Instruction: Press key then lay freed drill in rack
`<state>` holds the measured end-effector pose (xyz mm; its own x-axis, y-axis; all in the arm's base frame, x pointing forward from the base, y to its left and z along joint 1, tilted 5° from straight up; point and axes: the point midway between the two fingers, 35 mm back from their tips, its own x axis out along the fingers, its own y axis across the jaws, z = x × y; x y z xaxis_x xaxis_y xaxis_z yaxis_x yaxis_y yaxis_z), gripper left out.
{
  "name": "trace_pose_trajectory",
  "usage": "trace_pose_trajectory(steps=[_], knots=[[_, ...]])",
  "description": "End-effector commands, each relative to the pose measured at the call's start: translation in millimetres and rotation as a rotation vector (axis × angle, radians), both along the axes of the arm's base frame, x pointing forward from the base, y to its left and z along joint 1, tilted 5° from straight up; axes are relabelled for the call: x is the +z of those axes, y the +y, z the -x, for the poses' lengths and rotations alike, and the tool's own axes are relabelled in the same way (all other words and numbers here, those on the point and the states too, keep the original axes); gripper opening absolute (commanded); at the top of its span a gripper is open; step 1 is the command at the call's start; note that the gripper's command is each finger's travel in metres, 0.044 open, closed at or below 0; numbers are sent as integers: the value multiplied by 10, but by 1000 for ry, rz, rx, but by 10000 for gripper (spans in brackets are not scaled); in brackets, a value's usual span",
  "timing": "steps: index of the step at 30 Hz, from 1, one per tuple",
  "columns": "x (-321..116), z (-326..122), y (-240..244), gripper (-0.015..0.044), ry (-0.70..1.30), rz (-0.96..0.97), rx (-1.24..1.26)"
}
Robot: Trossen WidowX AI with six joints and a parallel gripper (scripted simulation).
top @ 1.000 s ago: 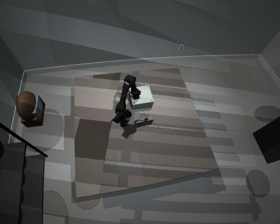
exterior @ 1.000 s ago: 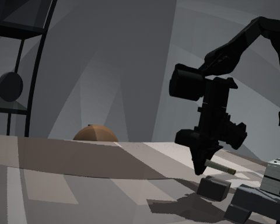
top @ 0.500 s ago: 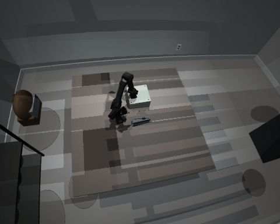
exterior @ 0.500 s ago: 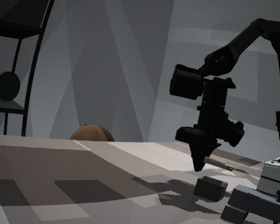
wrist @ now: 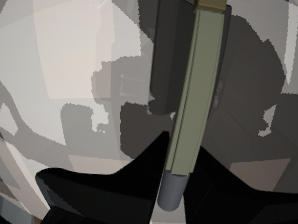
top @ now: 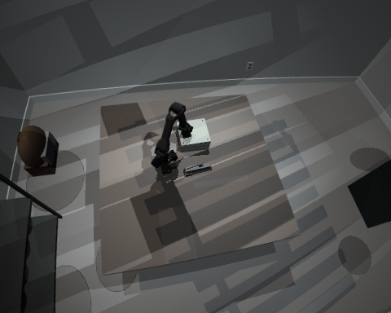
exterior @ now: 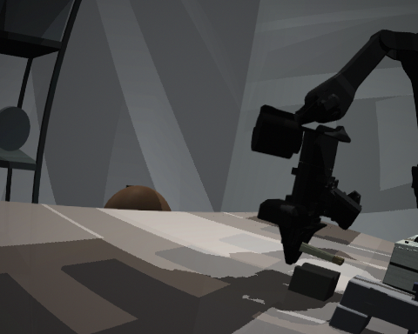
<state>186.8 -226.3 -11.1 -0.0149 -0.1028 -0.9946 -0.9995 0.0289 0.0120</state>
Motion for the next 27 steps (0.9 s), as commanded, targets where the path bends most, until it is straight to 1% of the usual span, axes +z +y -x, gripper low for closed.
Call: trace_pose_trajectory(steps=[1, 26, 27], knots=[[-64, 10, 24, 0, 5, -10, 4], [-297, 15, -12, 0, 5, -10, 4], [-242, 10, -25, 26, 3, -2, 2]])
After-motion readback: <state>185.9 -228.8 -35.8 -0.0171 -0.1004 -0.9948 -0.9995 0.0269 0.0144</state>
